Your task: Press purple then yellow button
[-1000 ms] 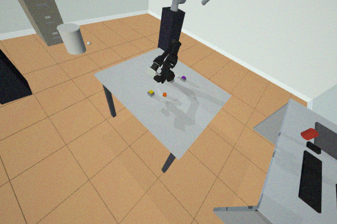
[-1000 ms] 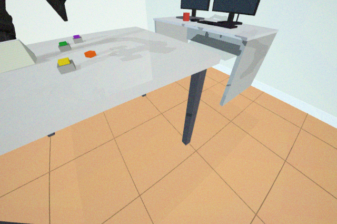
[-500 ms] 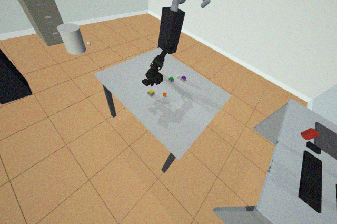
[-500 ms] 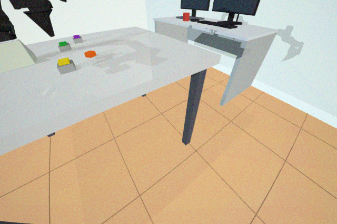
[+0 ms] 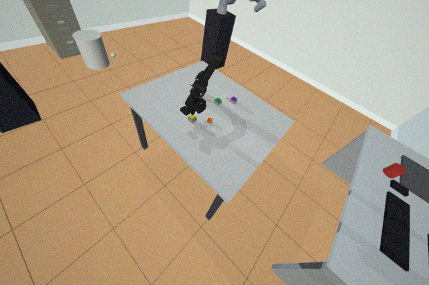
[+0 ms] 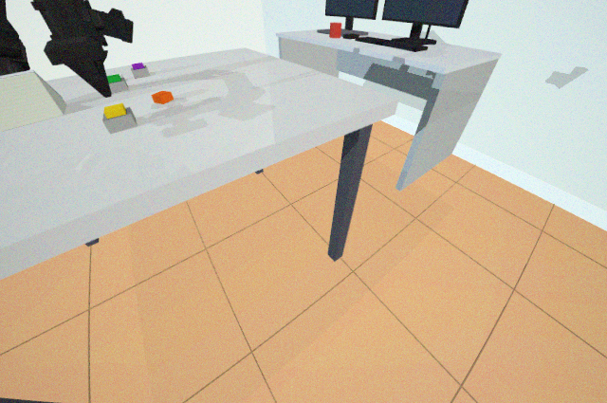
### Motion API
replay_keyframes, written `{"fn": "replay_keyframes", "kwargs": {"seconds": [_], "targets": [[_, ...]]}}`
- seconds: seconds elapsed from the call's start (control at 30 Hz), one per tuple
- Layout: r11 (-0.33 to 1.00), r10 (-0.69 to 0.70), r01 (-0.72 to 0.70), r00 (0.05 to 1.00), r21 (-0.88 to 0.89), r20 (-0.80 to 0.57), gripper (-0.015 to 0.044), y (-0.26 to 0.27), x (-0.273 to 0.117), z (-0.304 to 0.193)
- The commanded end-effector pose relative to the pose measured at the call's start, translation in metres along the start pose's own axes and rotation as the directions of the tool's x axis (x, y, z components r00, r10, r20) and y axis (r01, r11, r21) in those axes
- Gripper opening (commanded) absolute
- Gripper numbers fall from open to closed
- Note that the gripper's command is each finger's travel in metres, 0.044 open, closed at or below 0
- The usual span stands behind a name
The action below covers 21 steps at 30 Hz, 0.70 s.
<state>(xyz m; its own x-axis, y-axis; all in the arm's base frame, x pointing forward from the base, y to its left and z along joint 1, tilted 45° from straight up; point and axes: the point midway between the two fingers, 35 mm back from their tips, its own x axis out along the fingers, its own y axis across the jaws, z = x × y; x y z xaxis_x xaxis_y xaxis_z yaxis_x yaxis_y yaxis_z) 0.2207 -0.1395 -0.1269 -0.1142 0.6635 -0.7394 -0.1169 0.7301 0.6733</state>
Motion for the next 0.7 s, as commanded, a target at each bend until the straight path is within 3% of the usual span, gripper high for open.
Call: {"fn": "replay_keyframes", "kwargs": {"seconds": [0.0, 0.67], "targets": [[1.000, 0.012, -0.012, 1.000, 0.006, -0.002, 0.0020, 0.003, 0.011, -0.002], [1.000, 0.013, -0.013, 1.000, 0.006, -0.002, 0.0020, 0.004, 0.031, -0.002]]}}
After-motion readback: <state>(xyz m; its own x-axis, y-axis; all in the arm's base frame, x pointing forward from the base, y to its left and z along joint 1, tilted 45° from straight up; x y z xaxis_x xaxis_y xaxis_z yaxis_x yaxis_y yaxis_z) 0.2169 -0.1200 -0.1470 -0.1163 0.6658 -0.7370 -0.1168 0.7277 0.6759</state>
